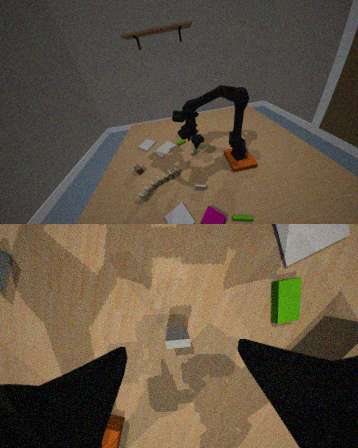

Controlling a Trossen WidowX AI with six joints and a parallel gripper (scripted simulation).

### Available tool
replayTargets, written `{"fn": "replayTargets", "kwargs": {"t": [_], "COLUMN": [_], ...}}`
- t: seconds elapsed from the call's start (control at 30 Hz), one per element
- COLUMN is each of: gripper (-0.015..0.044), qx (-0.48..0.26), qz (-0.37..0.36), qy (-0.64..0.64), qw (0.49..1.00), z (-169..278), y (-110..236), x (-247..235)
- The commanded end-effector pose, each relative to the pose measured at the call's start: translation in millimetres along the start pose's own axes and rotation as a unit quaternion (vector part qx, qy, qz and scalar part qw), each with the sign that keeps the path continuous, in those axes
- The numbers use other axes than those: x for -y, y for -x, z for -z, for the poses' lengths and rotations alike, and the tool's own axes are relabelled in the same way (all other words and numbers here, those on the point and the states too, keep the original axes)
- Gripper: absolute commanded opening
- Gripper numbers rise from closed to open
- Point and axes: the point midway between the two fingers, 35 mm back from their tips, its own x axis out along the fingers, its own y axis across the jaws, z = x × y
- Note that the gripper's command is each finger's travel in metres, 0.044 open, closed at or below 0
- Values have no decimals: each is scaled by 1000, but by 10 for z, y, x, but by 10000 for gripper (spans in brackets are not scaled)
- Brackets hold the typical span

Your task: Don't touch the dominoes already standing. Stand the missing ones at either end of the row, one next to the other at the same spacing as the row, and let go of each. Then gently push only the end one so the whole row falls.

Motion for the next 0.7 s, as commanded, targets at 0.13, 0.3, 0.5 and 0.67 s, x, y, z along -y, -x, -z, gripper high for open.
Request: {"fn": "replayTargets", "kwargs": {"t": [0.13,0.3,0.5,0.67], "gripper": [440,440,440,440], "qx": [-38,-38,-38,-38], "qz": [18,18,17,17], "qy": [26,26,26,26], "qw": [999,999,999,999], "z": [53,55,101,102], "y": [213,7,-424,-446], "x": [-55,-34,-31,-30]}}
